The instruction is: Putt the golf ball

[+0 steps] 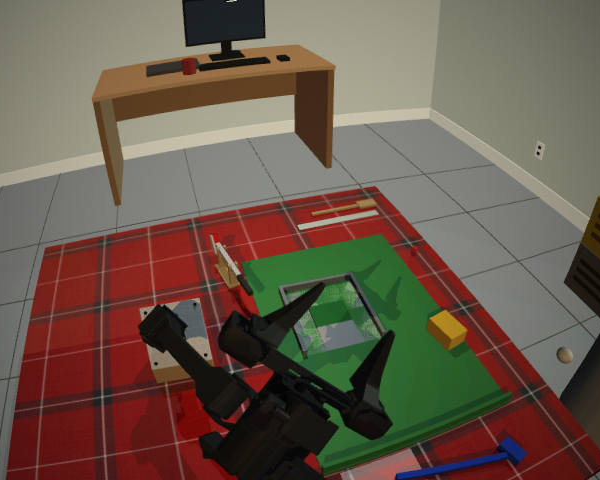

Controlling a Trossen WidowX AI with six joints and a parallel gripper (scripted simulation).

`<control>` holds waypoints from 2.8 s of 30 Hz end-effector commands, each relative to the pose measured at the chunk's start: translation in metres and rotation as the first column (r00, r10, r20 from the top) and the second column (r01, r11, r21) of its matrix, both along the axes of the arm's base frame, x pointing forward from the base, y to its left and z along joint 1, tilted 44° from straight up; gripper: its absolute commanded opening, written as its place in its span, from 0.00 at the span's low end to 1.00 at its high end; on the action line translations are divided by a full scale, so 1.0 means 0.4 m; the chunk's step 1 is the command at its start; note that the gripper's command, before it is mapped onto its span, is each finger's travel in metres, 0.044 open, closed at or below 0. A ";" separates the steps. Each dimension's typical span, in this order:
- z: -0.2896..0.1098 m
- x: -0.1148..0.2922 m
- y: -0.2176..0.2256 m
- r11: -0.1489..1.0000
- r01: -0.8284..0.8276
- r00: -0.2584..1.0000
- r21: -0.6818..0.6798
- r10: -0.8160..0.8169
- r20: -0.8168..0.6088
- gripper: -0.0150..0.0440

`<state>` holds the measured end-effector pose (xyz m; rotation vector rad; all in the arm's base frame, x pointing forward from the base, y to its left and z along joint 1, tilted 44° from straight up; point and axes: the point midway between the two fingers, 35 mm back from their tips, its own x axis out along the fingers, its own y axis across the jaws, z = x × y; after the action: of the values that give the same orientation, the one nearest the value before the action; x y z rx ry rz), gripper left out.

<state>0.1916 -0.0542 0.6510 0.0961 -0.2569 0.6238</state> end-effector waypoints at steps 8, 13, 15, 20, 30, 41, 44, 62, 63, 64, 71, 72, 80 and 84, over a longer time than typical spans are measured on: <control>0.038 -0.120 0.184 0.996 0.015 0.994 -0.088 -0.006 0.106 1.00; 0.030 -0.184 0.326 0.972 0.078 0.979 -0.222 -0.032 0.203 1.00; 0.016 -0.205 0.396 0.952 0.110 0.969 -0.287 -0.038 0.244 1.00; -0.044 -0.227 0.572 0.876 0.185 0.944 -0.446 -0.033 0.327 1.00; -0.272 -0.156 0.871 0.626 0.280 0.924 -0.728 0.029 0.380 1.00; -0.612 0.017 1.046 0.312 0.222 0.963 -0.924 0.076 0.257 1.00; -0.727 0.074 1.065 0.198 0.186 0.976 -0.962 0.078 0.205 1.00; -1.407 0.314 0.846 -0.343 -0.272 0.960 -0.899 -0.156 -0.231 1.00; -1.446 0.315 0.821 -0.366 -0.311 0.949 -0.877 -0.175 -0.263 1.00; -1.484 0.314 0.796 -0.386 -0.350 0.935 -0.854 -0.196 -0.294 1.00; -1.715 0.259 0.598 -0.462 -0.617 0.787 -0.637 -0.360 -0.501 1.00; -1.743 0.242 0.568 -0.463 -0.653 0.757 -0.599 -0.386 -0.528 1.00; -1.878 0.097 0.380 -0.416 -0.851 0.515 -0.321 -0.542 -0.664 1.00; -1.885 0.115 0.379 -0.416 -0.851 0.516 -0.321 -0.542 -0.664 1.00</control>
<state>0.2367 0.0991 -0.0989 -1.5386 1.6234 1.0458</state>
